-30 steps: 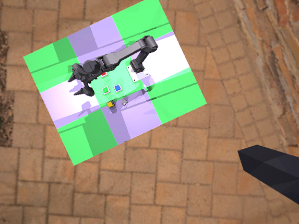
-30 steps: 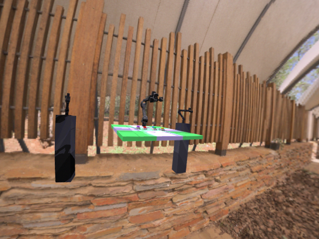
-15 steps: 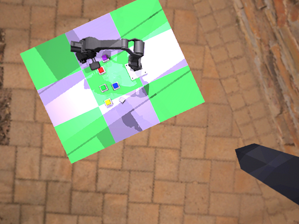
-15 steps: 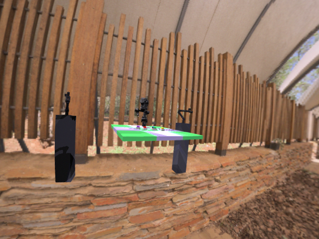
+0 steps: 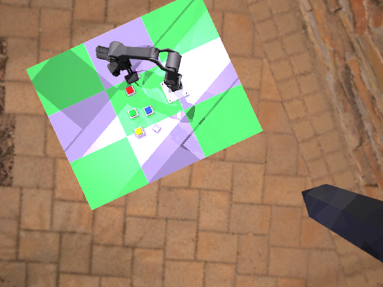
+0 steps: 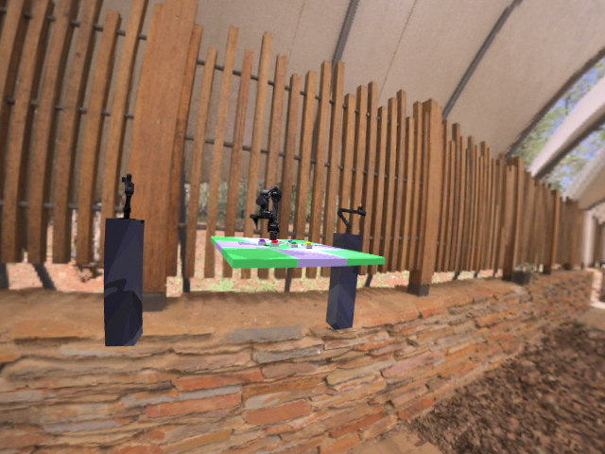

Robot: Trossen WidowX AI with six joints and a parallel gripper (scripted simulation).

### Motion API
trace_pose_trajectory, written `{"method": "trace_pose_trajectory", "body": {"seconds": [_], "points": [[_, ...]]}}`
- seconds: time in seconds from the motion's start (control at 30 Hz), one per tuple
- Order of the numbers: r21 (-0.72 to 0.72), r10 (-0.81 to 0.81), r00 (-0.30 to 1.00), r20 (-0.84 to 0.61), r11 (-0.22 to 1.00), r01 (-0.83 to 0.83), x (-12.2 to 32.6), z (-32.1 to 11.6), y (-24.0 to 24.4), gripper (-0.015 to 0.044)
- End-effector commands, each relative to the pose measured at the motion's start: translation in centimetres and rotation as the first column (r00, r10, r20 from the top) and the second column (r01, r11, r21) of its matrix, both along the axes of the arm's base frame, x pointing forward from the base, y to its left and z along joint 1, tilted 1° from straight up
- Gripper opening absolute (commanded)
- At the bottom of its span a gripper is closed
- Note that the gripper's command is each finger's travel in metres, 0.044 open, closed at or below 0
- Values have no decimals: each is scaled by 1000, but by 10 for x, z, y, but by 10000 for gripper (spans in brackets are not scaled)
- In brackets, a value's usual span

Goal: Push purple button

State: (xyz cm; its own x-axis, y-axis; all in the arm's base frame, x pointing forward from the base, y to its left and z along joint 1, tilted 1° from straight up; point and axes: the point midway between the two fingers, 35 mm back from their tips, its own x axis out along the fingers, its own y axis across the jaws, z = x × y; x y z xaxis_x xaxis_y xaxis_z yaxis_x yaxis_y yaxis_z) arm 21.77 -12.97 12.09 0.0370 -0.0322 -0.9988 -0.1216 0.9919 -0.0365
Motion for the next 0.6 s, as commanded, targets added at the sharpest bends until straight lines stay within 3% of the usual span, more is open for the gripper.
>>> {"method": "trace_pose_trajectory", "body": {"seconds": [0.0, 0.27, 0.57], "points": [[16, 5, 999, -32, 1000, -4, -6, -38, 2, 216], [16, 5, 999, -32, 1000, -4, -6, -40, 2, 20], [16, 5, 999, -32, 1000, -4, -6, -41, 2, 20]]}}
